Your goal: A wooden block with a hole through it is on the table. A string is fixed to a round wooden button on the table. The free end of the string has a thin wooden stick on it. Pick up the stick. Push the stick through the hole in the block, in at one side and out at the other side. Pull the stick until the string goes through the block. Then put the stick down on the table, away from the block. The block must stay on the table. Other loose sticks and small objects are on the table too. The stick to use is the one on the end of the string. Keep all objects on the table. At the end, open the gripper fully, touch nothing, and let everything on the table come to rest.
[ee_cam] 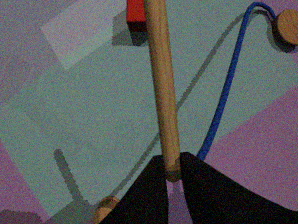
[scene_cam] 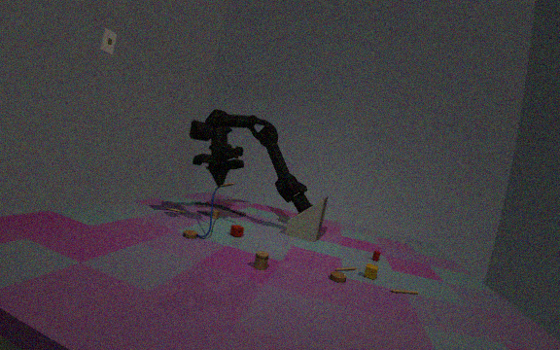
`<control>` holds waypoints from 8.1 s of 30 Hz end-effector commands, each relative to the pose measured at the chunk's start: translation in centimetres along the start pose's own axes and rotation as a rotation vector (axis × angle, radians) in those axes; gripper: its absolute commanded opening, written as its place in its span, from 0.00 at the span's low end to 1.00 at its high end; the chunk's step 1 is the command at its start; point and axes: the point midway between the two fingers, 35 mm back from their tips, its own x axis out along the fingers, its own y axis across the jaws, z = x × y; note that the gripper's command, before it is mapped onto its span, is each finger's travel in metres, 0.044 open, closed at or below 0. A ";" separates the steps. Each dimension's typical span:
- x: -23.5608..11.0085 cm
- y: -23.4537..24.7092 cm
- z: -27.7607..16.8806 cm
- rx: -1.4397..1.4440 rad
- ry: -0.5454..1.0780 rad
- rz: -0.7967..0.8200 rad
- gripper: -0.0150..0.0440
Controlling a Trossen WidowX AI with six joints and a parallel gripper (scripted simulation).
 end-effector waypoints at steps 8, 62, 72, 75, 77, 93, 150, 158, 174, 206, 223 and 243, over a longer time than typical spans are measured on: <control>-0.8 -0.9 -1.6 0.125 0.002 -0.052 0.25; 4.9 -2.2 -1.8 0.123 0.206 -0.031 0.25; 6.2 -2.4 -1.8 0.128 0.259 -0.031 0.25; 6.6 -2.4 -1.8 0.129 0.276 -0.031 0.25; 6.8 -2.4 -1.8 0.130 0.287 -0.031 0.25; 7.3 -2.4 -2.7 0.134 0.315 -0.031 0.25; 4.9 -1.5 -8.9 0.134 0.341 -0.034 0.25; 5.5 -1.1 -8.7 0.133 0.341 -0.034 0.25; 7.1 0.0 -8.3 0.132 0.339 -0.033 0.25; 10.2 2.5 -7.3 0.130 0.336 -0.031 0.25; 10.6 2.4 -6.7 0.132 0.336 -0.029 0.25; 11.5 2.0 -4.2 0.134 0.328 -0.026 0.25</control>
